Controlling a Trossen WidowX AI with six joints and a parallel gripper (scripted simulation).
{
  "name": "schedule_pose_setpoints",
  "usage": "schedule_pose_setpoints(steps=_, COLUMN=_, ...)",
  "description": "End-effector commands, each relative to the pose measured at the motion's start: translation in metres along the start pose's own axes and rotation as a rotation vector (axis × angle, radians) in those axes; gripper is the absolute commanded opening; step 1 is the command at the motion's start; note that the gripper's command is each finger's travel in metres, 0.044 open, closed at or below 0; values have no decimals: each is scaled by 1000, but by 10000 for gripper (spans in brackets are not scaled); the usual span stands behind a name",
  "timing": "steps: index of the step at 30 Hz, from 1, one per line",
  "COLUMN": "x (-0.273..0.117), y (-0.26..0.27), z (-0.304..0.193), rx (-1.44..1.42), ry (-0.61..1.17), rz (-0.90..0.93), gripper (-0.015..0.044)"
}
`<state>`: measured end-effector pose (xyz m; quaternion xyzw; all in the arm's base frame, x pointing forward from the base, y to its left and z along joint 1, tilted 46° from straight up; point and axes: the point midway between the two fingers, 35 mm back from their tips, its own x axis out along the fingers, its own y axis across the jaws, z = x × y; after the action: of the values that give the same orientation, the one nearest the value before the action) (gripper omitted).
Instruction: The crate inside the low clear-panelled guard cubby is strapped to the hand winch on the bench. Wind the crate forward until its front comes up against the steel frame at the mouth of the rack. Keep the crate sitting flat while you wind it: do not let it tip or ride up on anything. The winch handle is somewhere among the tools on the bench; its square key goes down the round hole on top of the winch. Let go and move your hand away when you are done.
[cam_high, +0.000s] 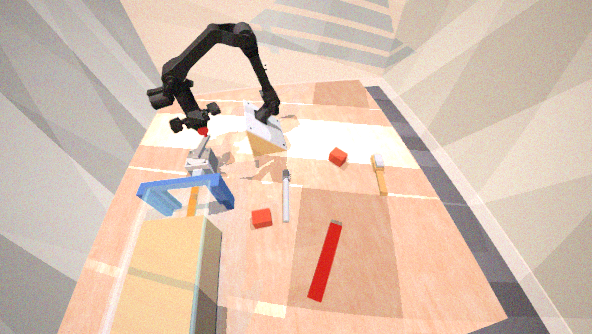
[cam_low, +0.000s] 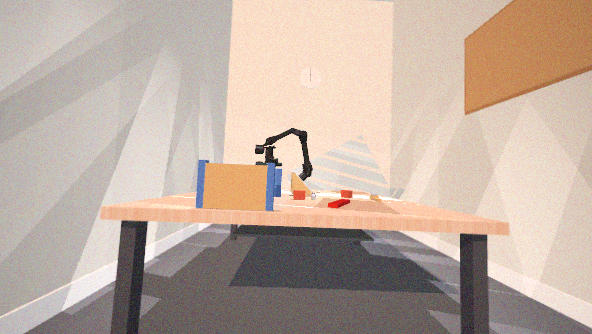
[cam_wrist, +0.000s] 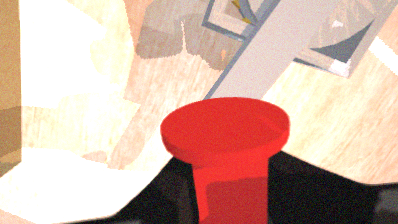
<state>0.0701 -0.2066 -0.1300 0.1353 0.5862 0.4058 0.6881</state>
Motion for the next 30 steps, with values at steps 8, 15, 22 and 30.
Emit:
schedule_pose_setpoints(steps=8, x=1, y=-23, z=-13, rx=-5, ry=14, rz=-25, gripper=0)
schedule_pose_setpoints(steps=15, x=0, y=-34, z=-17, rx=-5, ry=14, rz=-26, gripper=0)
schedule_pose_setpoints(steps=22, x=-1, y=-55, z=-20, rx=-6, ry=14, rz=-28, gripper=0)
schedule_pose_setpoints(steps=30, x=-1, y=-68, z=-21, rx=-6, ry=14, rz=-29, gripper=0)
